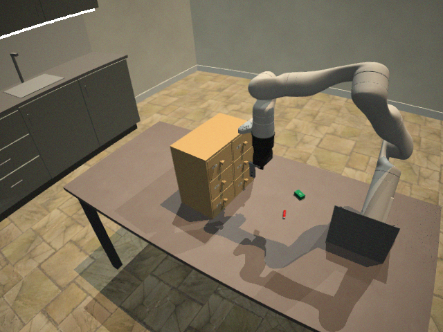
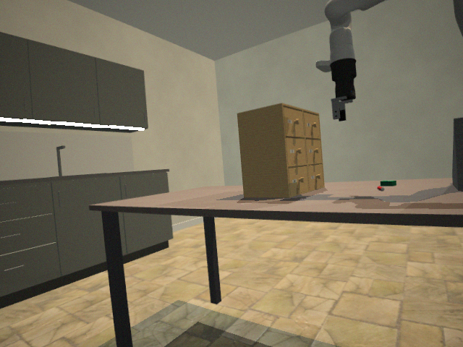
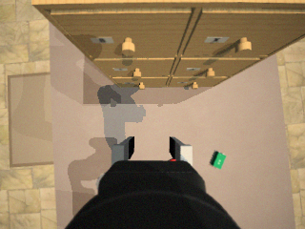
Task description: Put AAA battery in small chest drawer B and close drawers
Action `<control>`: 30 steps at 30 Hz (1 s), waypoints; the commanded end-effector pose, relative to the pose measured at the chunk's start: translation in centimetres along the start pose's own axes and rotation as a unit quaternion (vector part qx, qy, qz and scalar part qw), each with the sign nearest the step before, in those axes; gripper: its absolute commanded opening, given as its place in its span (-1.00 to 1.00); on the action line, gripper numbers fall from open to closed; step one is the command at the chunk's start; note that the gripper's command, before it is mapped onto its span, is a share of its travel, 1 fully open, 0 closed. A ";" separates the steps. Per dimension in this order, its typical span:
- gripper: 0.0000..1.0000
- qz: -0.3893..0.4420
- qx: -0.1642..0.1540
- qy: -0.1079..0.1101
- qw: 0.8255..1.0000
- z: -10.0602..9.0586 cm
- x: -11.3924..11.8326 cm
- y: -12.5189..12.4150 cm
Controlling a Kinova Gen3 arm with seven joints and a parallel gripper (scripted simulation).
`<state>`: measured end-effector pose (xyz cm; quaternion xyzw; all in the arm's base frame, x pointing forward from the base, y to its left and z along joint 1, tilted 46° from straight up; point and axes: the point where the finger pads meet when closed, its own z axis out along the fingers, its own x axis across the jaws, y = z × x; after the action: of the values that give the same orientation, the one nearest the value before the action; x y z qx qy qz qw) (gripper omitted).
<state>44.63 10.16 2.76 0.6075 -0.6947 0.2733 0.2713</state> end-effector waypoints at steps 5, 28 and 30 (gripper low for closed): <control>1.00 -0.005 0.000 0.004 1.000 0.3 -5.4 -0.1; 1.00 -0.010 0.003 0.005 1.000 0.4 -7.0 0.1; 1.00 -0.010 0.004 0.005 1.000 0.4 -7.0 0.1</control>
<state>45.46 14.75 -2.27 0.6149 -0.6845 0.2765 0.2774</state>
